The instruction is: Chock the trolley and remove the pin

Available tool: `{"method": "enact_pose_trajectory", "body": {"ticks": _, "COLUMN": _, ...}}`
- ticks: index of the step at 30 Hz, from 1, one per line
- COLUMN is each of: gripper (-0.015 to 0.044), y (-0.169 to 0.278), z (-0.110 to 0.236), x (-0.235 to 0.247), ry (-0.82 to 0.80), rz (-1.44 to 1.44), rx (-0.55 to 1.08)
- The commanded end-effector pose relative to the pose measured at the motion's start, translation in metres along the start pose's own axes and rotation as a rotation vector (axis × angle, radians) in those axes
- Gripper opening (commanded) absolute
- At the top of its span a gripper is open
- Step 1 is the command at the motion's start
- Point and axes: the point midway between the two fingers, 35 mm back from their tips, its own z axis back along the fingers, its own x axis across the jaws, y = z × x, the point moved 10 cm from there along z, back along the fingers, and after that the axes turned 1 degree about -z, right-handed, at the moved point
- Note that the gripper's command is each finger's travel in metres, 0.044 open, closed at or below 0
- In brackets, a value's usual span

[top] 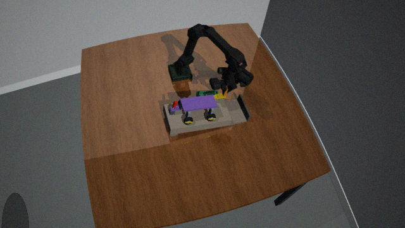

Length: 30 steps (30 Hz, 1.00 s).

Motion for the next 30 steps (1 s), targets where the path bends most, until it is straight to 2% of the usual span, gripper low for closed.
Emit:
{"method": "enact_pose_trajectory", "body": {"ticks": 1, "gripper": 0.0000, "y": 0.000, "z": -0.010, "x": 0.001, "ry": -0.007, "rz": 0.004, "rx": -0.002}}
{"method": "enact_pose_trajectory", "body": {"ticks": 9, "gripper": 0.0000, "y": -0.001, "z": -0.031, "x": 0.002, "ry": -0.007, "rz": 0.004, "rx": -0.002}}
{"method": "enact_pose_trajectory", "body": {"ticks": 30, "gripper": 0.0000, "y": 0.001, "z": -0.028, "x": 0.020, "ry": -0.009, "rz": 0.004, "rx": -0.002}}
